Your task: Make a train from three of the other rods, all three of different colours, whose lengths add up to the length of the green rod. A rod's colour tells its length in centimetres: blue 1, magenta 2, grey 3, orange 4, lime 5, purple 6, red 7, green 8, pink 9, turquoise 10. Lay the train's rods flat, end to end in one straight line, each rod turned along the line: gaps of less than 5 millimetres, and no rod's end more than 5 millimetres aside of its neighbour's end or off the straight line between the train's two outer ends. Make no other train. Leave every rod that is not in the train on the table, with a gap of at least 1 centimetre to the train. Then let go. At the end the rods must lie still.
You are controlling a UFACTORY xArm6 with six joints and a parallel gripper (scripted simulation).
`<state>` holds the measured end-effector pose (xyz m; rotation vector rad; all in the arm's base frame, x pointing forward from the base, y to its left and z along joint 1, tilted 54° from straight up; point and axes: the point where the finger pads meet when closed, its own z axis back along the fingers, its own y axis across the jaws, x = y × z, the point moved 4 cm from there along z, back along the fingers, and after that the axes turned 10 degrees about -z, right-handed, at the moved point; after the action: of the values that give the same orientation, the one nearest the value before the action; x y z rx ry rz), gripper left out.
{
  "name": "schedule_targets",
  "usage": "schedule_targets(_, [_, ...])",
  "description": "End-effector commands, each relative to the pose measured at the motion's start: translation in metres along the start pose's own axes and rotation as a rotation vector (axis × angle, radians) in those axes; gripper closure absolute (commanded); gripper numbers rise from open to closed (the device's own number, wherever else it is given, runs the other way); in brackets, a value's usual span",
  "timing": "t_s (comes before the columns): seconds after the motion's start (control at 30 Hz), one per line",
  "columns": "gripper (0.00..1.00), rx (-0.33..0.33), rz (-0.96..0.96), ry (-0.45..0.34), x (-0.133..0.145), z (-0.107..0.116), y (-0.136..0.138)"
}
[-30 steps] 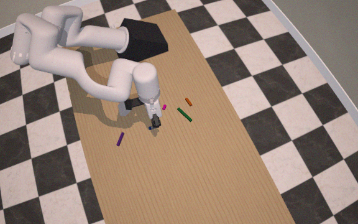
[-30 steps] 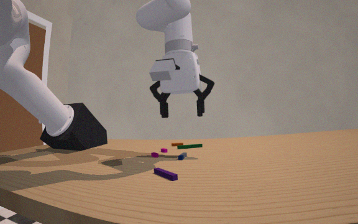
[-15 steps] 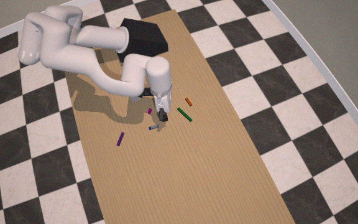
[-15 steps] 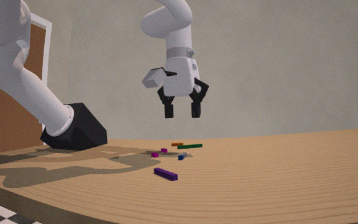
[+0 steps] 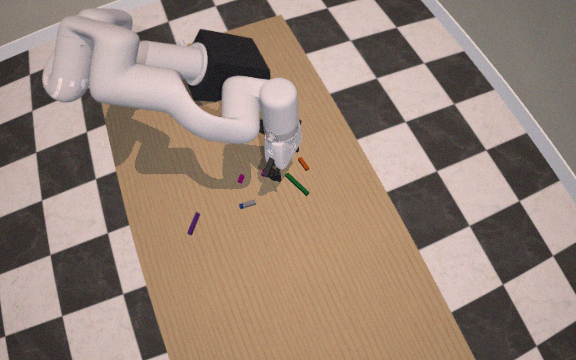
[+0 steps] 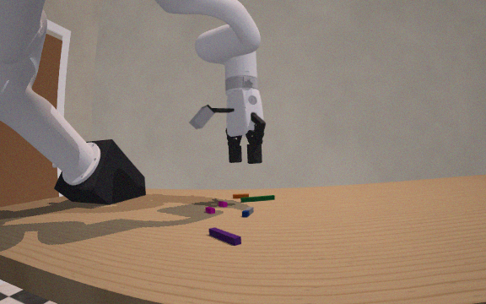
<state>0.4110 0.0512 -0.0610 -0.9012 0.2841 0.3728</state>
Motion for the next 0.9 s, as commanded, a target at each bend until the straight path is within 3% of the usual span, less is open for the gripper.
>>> schedule_targets(0.0, [0.0,-0.01,-0.168,-0.006,0.005,-0.002,0.021])
schedule_targets(0.37, [0.0,-0.012,-0.475,-0.006,0.007,-0.012,0.062])
schedule_targets(0.57, [0.0,-0.013,-0.521,-0.006,0.007,-0.013,0.069])
schedule_targets(0.6, [0.76,-0.013,-0.521,-0.006,0.007,-0.013,0.069])
schedule_targets(0.87, [0.76,-0.013,-0.521,-0.006,0.007,-0.013,0.069])
